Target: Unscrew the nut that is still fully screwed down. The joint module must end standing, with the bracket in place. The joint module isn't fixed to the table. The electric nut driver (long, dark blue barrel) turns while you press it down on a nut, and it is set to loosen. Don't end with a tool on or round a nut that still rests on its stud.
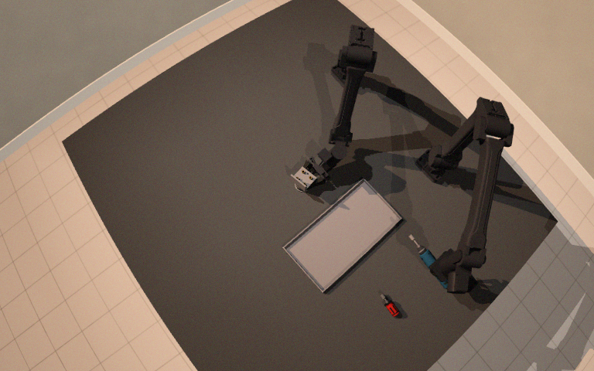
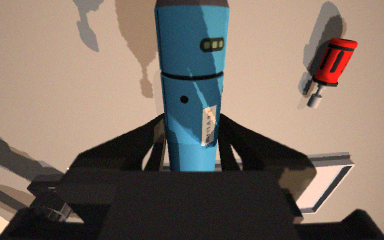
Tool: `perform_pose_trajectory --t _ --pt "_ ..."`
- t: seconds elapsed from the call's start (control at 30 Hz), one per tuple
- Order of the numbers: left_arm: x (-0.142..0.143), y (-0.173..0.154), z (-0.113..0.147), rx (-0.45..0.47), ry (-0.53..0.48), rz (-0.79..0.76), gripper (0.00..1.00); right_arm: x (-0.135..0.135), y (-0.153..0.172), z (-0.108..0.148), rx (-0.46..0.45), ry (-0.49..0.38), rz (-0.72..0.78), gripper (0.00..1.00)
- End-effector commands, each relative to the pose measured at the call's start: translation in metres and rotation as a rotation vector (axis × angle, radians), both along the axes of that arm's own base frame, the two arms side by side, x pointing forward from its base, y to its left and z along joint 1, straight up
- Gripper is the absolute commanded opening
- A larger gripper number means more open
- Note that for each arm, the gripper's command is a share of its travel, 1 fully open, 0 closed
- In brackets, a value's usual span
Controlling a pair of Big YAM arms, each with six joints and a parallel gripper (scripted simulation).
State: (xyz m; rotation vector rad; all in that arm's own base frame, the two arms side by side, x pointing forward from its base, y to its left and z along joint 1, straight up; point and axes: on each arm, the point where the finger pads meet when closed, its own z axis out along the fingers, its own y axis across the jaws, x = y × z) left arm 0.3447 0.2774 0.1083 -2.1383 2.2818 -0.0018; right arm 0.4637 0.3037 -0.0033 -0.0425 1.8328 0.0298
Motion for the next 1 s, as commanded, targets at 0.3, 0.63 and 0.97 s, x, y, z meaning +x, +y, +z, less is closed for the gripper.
perform_pose_trajectory --t 0.3,0.63,0.97 --pt "0.009 0.011 -0.003 0.038 -0.048 0.011 0.42 0.006 0.004 0.009 0.019 -0.018 0.0 0.59" --pt "0.012 0.014 -0.017 0.037 -0.047 0.011 0.42 0.006 0.004 0.009 0.019 -0.018 0.0 0.59" --pt "0.016 0.017 -0.019 0.054 -0.068 0.011 0.42 0.006 0.004 0.009 0.019 -0.018 0.0 0.59"
